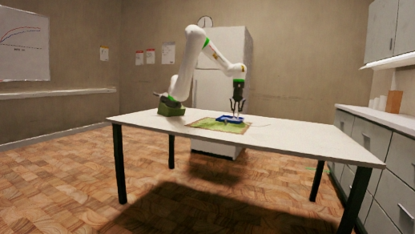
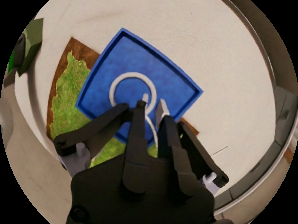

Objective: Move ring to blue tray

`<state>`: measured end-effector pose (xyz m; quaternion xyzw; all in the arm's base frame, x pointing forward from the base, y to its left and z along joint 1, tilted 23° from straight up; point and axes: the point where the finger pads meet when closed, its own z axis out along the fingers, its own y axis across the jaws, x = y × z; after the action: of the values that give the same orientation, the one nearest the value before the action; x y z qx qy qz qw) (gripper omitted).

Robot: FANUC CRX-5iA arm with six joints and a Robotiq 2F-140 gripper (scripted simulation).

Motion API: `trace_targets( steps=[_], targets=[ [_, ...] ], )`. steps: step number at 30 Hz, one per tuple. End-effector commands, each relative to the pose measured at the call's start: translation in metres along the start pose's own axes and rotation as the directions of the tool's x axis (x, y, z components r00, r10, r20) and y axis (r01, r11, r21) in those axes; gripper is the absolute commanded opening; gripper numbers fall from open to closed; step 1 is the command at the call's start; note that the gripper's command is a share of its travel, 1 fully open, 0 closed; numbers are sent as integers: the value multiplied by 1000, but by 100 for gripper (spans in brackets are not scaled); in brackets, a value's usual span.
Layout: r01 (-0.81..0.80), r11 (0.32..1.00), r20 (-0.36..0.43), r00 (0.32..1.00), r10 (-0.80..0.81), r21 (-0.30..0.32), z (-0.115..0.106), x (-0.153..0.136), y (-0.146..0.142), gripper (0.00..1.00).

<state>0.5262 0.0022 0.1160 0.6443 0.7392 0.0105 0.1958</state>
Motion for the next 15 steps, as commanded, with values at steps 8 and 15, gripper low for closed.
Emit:
trace_targets(
  steps=[8, 15],
  targets=[
    [0, 1000, 0, 1000, 0, -2, -6, 0, 1, 24],
    [0, 1000, 0, 1000, 0, -2, -38, 0, 1, 24]
  ],
)
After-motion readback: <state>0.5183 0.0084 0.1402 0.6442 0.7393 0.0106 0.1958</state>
